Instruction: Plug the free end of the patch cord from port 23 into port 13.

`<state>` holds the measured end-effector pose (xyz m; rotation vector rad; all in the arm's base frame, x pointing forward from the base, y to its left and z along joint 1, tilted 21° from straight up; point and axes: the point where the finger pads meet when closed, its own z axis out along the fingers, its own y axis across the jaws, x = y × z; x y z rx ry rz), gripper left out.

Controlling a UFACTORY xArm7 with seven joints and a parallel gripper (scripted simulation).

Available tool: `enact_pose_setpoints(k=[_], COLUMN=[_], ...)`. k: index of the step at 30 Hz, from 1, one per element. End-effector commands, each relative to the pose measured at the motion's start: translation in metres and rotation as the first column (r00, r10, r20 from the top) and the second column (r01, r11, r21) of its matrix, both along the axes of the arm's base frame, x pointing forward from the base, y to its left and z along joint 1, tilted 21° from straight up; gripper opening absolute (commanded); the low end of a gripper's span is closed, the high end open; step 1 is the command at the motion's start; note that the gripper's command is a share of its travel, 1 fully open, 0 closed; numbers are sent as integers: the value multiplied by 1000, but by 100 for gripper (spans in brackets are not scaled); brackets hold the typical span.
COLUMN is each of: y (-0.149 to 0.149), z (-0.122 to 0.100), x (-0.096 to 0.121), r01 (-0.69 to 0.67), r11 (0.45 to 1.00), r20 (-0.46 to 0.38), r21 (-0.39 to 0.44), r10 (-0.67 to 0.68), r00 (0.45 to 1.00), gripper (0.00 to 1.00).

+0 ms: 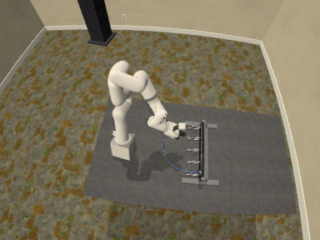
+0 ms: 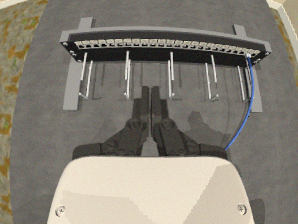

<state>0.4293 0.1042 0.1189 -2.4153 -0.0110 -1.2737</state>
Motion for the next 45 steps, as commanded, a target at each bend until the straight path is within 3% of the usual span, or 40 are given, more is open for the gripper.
enact_pose_setpoints(k=[1, 6, 14, 28, 45], y=[-2, -1, 9, 45, 48], z=[1, -2, -16, -65, -69], x=[2, 5, 27, 106, 112], r01=[0, 0, 0, 0, 0], r11=[1000, 1000, 1000, 1000, 1000], r20=[3, 3, 3, 3, 3], r21=[1, 1, 1, 1, 1], r10=[0, 0, 0, 0, 0], r00=[1000, 1000, 1000, 1000, 1000], gripper=[0, 0, 0, 0, 0])
